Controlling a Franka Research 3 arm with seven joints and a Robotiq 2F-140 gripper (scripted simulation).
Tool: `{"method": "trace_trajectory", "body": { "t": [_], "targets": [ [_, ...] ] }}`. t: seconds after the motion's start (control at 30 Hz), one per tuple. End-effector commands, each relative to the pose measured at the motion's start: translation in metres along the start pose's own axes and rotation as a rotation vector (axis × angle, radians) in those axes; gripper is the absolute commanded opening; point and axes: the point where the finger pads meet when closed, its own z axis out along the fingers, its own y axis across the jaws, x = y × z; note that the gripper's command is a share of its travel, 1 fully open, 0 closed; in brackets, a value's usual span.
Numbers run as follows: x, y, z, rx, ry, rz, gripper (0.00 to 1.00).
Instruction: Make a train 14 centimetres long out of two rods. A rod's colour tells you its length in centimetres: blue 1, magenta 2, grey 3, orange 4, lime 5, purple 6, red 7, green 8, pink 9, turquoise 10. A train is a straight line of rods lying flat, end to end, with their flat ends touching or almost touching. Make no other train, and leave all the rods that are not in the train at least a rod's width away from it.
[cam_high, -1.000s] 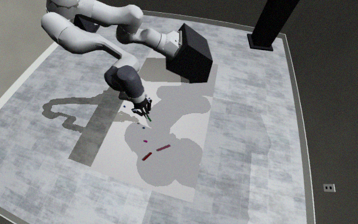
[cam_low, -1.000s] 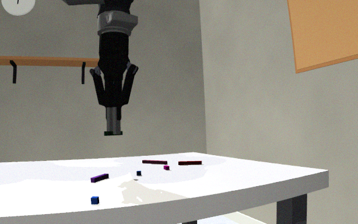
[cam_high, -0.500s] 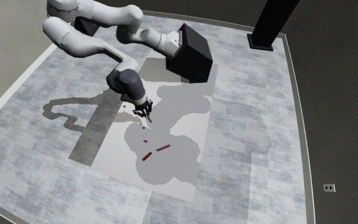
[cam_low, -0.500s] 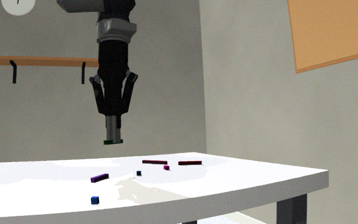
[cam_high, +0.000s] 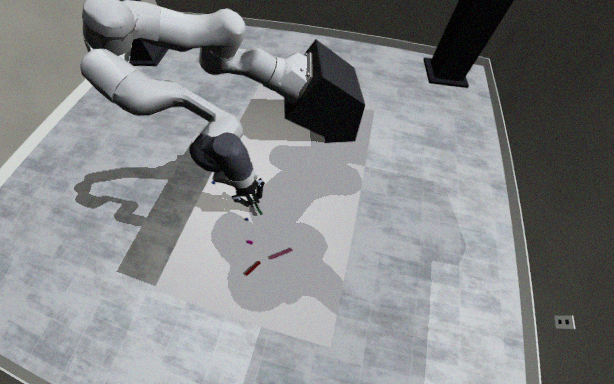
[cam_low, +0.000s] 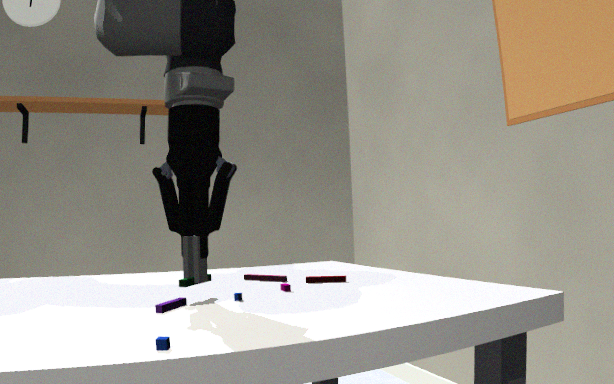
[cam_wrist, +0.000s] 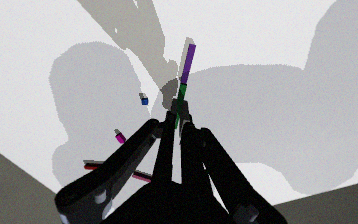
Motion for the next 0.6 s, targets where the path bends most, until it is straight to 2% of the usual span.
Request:
{"method": "trace_trajectory", "body": {
  "t": [0.0, 0.57],
  "targets": [
    [-0.0044, -0.0010, 0.0088, 0.004, -0.014, 0.023, 0.12],
    [-0.0045, -0.0009, 0.0132, 0.004, -0.014, 0.023, 0.12]
  ]
}}
